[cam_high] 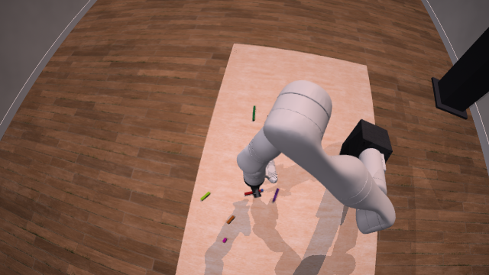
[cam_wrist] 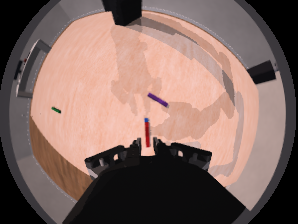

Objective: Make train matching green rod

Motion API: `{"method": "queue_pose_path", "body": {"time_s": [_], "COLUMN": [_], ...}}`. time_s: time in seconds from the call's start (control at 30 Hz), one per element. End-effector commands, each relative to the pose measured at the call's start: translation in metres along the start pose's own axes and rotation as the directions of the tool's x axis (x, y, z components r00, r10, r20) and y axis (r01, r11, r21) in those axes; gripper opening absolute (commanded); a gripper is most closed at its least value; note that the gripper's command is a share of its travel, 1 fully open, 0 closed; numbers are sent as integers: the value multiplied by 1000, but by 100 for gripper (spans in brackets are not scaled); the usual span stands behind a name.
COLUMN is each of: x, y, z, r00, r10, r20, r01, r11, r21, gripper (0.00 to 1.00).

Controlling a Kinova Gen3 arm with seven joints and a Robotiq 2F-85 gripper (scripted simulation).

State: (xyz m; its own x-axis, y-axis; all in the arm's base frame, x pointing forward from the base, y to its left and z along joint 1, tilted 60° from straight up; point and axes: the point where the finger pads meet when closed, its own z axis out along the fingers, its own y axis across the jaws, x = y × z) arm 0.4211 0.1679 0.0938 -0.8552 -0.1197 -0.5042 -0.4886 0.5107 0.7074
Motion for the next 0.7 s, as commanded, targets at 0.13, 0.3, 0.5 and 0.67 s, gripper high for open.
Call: {"method": "queue_pose_path", "body": {"time_s": [0.13,0.3,0.5,0.67], "x": [-1,-1,-1,-1], "y": [-1,-1,-1,-1], "z": [-18,-18,-18,-18], "r00": [1000,1000,1000,1000], "r10": [-13,-13,-13,-13], "r20": [4,4,4,4], "r01": [13,13,13,13], "r11": [1000,1000,1000,1000], "r21": [8,8,8,8], "gripper": [24,100,100,100]}}
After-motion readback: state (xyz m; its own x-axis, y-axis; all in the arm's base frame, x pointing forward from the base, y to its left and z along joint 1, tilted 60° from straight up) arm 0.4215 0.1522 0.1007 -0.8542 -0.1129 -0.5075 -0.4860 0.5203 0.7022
